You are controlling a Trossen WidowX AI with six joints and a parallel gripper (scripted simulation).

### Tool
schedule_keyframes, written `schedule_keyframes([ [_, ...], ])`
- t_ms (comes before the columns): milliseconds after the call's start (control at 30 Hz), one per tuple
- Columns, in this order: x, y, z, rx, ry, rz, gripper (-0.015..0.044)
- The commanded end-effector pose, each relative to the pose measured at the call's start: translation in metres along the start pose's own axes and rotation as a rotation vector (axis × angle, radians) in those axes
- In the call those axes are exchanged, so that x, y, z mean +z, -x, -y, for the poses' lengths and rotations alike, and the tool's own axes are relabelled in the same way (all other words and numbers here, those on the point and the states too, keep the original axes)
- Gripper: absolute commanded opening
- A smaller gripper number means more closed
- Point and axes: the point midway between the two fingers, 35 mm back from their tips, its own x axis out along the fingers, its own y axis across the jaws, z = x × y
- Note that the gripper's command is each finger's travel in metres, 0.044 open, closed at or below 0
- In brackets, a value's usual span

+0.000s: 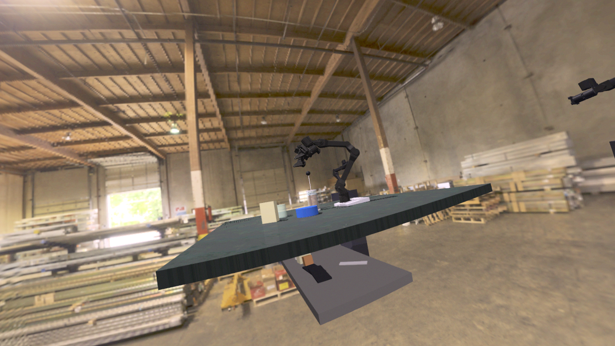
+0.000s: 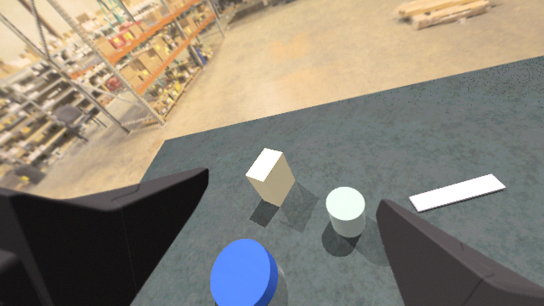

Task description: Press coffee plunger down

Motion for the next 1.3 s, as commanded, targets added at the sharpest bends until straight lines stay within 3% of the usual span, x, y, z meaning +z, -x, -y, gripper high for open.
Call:
schedule_keyframes([
  [0,-0.008,0.032,0.013,-0.067,0.089,-0.004,0.044],
  [433,-0.052,0.099,0.008,-0.267,0.286,-0.006,0.044],
  [833,-0.101,0.074,0.029,-0.269,0.289,-0.005,0.044],
  [1267,-0.103,0.069,0.033,-0.268,0.292,-0.019,0.044],
])
